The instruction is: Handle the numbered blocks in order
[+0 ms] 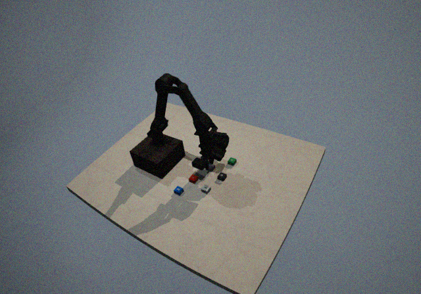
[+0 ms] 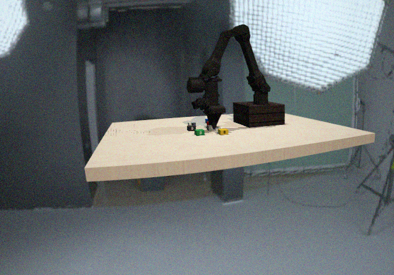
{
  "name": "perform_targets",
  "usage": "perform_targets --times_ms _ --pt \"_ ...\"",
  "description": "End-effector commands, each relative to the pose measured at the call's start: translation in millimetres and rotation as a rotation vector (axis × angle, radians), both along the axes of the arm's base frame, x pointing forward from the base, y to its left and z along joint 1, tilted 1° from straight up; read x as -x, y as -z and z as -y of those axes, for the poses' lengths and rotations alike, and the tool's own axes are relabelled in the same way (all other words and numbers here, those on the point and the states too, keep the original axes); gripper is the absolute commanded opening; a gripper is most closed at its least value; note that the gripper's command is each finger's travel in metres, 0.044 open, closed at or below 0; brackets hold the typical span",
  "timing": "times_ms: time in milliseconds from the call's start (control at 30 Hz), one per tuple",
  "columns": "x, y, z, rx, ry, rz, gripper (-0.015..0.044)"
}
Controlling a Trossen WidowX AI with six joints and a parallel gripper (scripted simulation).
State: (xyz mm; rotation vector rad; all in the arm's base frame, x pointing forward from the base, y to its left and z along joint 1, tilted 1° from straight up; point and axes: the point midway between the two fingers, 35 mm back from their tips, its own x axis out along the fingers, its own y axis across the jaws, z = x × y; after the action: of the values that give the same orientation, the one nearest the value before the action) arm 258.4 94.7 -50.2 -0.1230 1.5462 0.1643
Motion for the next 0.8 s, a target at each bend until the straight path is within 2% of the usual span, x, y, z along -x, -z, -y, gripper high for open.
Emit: perform_targets --times_ms 0,200,300,433,533,600,700,767 --pt "0 0 0 -0.001 -0.001 0.001 0.0251" --pt "0 0 0 -0.001 -0.001 0.001 0.04" --pt "0 -2 0 -0.001 -0.001 0.001 0.04" --pt "0 -34 1 -0.001 -0.001 0.001 0.04" --pt "0 -36 1 -0.001 -0.001 0.001 0.04" --pt "-1 -49 0 -0.001 -0.001 0.001 0.0348" --pt "-1 -104 2 -0.001 -0.001 0.001 0.0269" --pt "1 -117 3 -0.001 -0.001 0.001 0.0216"
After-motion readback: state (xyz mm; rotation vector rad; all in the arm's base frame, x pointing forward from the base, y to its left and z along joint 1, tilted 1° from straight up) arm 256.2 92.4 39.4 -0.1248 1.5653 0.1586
